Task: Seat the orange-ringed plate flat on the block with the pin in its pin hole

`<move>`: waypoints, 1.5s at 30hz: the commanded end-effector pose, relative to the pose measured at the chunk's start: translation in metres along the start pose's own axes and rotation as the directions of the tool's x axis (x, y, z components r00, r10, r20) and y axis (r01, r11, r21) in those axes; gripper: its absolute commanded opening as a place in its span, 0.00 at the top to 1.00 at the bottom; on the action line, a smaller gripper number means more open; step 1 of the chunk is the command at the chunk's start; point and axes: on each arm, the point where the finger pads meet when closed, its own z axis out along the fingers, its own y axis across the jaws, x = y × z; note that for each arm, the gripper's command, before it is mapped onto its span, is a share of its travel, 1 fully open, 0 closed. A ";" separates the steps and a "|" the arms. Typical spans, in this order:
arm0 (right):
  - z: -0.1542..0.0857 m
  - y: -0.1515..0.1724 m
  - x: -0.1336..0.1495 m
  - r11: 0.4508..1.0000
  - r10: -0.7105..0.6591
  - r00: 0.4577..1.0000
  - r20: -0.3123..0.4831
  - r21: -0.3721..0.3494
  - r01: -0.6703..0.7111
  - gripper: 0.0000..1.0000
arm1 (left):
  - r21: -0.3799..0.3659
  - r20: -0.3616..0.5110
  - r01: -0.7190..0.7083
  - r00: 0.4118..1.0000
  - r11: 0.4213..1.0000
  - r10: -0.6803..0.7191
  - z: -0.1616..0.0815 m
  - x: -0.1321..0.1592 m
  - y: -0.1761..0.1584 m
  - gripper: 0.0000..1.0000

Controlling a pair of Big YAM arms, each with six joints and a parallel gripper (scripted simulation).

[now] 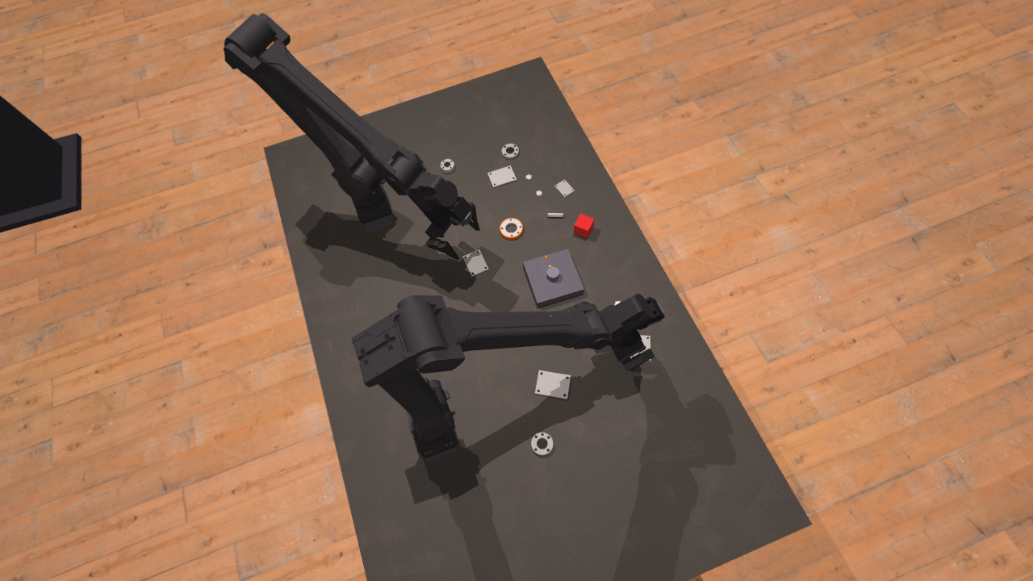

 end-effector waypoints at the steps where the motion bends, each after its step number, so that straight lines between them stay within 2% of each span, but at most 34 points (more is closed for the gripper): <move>1: -0.004 0.000 -0.040 1.000 0.002 0.997 0.074 -0.003 -0.002 0.00 | 0.003 0.058 -0.004 0.998 1.000 0.004 -0.003 -0.032 -0.001 0.00; 2: -0.006 0.000 -0.029 1.000 0.001 0.998 0.062 -0.002 0.000 0.00 | 0.003 0.058 -0.004 0.998 1.000 0.004 -0.003 -0.032 -0.001 0.00; 4: -0.006 0.000 -0.029 1.000 0.001 0.998 0.062 -0.002 0.000 0.00 | -0.005 0.056 0.008 0.998 1.000 -0.008 -0.006 -0.031 0.004 0.00; 5: -0.006 0.000 -0.029 1.000 0.001 0.998 0.062 -0.002 0.000 0.00 | -0.008 0.030 0.013 0.999 1.000 -0.012 -0.003 -0.016 0.006 0.00; 7: -0.006 0.000 -0.029 1.000 0.001 0.998 0.062 -0.002 0.000 0.00 | -0.022 0.028 0.033 0.999 0.999 -0.032 -0.008 -0.013 0.014 0.00; 11: -0.006 0.000 -0.029 1.000 0.001 0.998 0.062 -0.002 0.000 0.00 | -0.087 0.030 0.109 0.994 0.990 -0.107 -0.019 -0.007 0.051 0.00; 13: -0.006 0.000 -0.029 1.000 0.001 0.998 0.062 -0.002 0.000 0.00 | -0.087 0.030 0.109 0.994 0.990 -0.107 -0.019 -0.007 0.051 0.00; 14: -0.006 0.000 -0.029 1.000 0.001 0.998 0.062 -0.002 0.000 0.00 | -0.109 0.033 0.141 0.990 0.984 -0.138 -0.022 -0.005 0.065 0.00; 15: -0.006 0.000 -0.029 1.000 0.001 0.998 0.062 -0.002 0.000 0.00 | -0.136 0.061 0.176 0.984 0.975 -0.169 -0.031 -0.017 0.082 0.00; 21: -0.006 0.000 -0.029 1.000 0.001 0.998 0.062 -0.002 0.000 0.00 | -0.265 0.080 0.373 0.927 0.889 -0.366 -0.051 0.003 0.164 0.00; 28: -0.006 0.000 -0.029 1.000 0.001 0.998 0.062 -0.002 0.000 0.00 | -0.369 0.175 0.556 0.828 0.745 -0.532 -0.076 0.012 0.243 0.00; 30: -0.006 0.000 -0.029 1.000 0.001 0.998 0.062 -0.002 0.000 0.00 | -0.369 0.175 0.556 0.828 0.745 -0.532 -0.076 0.012 0.243 0.00; 33: -0.006 0.000 -0.029 1.000 0.001 0.998 0.062 -0.002 0.000 0.00 | -0.399 0.197 0.597 0.797 0.696 -0.571 -0.083 0.017 0.266 0.00; 38: -0.006 0.000 -0.029 1.000 0.001 0.998 0.062 -0.002 0.000 0.00 | -0.420 0.211 0.620 0.777 0.663 -0.594 -0.088 0.021 0.283 0.00; 45: -0.006 0.000 -0.029 1.000 0.001 0.998 0.062 -0.002 0.000 0.00 | -0.417 0.202 0.605 0.789 0.678 -0.580 -0.086 0.018 0.280 0.00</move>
